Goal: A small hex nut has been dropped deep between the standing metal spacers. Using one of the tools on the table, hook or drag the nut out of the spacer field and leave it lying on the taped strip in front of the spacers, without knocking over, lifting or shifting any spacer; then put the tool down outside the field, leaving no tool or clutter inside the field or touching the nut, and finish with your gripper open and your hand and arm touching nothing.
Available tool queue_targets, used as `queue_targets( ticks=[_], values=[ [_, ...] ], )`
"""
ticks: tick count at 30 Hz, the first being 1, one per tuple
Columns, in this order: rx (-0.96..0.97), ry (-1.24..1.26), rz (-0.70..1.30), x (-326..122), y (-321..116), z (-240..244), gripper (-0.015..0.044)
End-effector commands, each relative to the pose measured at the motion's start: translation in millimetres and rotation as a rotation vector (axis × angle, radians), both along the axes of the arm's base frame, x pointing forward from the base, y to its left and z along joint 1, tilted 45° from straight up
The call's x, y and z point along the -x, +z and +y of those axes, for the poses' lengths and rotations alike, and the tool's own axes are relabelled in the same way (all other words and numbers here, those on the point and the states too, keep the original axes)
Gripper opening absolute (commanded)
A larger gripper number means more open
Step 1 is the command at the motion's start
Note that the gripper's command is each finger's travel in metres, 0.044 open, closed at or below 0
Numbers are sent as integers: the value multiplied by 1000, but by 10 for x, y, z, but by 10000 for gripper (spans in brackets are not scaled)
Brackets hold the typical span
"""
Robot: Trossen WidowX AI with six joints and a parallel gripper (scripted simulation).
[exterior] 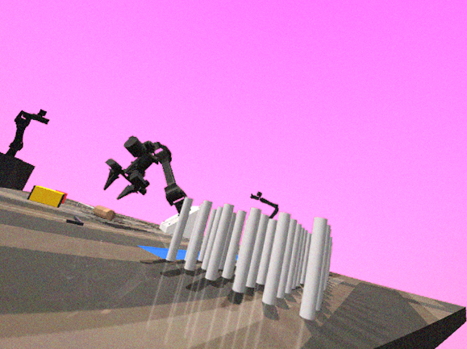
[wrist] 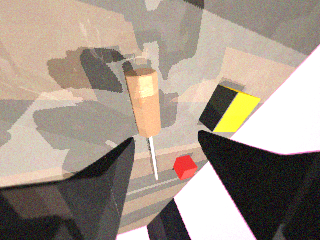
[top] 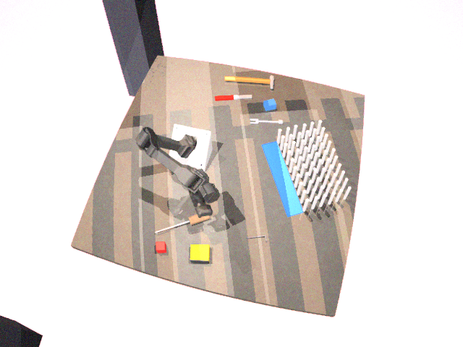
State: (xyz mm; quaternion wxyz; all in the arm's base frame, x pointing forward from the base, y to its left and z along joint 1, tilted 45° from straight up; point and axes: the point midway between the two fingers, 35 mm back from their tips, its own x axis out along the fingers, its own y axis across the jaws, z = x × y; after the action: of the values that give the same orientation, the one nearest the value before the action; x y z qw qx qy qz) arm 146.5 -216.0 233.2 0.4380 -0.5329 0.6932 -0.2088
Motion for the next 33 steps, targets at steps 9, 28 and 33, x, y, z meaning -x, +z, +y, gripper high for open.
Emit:
queue_targets(
  ticks=[9, 28, 33],
  values=[
    [1, -1, -1, -5, -10, -8, 280],
    [15, -21, 9, -60, -223, -221, 280],
    [19, -26, 13, -63, -283, -278, 280]
  ],
)
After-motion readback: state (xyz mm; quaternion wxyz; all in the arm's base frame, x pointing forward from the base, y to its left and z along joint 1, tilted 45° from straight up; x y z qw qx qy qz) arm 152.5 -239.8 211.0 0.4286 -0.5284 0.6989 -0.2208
